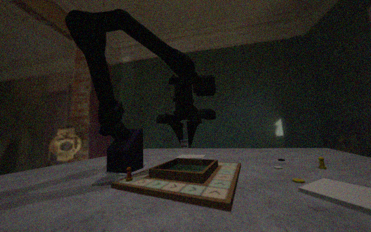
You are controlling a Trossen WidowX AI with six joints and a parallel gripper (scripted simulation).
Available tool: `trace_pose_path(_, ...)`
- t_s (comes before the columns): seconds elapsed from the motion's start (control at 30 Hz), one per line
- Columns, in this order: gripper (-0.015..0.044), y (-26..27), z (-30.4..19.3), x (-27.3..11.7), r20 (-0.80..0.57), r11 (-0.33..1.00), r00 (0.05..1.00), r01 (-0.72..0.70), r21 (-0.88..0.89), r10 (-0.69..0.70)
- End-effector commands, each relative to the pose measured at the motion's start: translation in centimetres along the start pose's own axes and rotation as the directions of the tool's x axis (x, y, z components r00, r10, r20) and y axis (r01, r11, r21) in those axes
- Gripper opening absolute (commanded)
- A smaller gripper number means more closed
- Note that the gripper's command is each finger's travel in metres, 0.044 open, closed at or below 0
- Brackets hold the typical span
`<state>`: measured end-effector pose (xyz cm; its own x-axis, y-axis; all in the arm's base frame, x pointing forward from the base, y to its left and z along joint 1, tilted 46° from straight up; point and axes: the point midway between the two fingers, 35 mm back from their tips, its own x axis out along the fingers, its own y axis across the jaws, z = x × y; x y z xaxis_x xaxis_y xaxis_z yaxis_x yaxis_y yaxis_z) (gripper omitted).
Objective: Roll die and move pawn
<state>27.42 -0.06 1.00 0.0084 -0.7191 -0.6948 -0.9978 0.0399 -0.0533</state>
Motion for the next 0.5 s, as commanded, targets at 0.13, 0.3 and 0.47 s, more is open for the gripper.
trace_pose_path(0.13, 0.0000, 0.6, -0.2, 0.6, 0.102, 0.998, 0.993, -0.048, -0.027, 0.050)
trace_pose_path(0.3, 0.0000, 1.0, 0.1, 1.1, 0.257, 0.995, 0.961, -0.094, -0.039, 0.101)
trace_pose_path(0.47, 0.0000, 1.3, 0.2, 1.4, 0.410, 0.993, 0.904, -0.110, -0.052, 0.122)
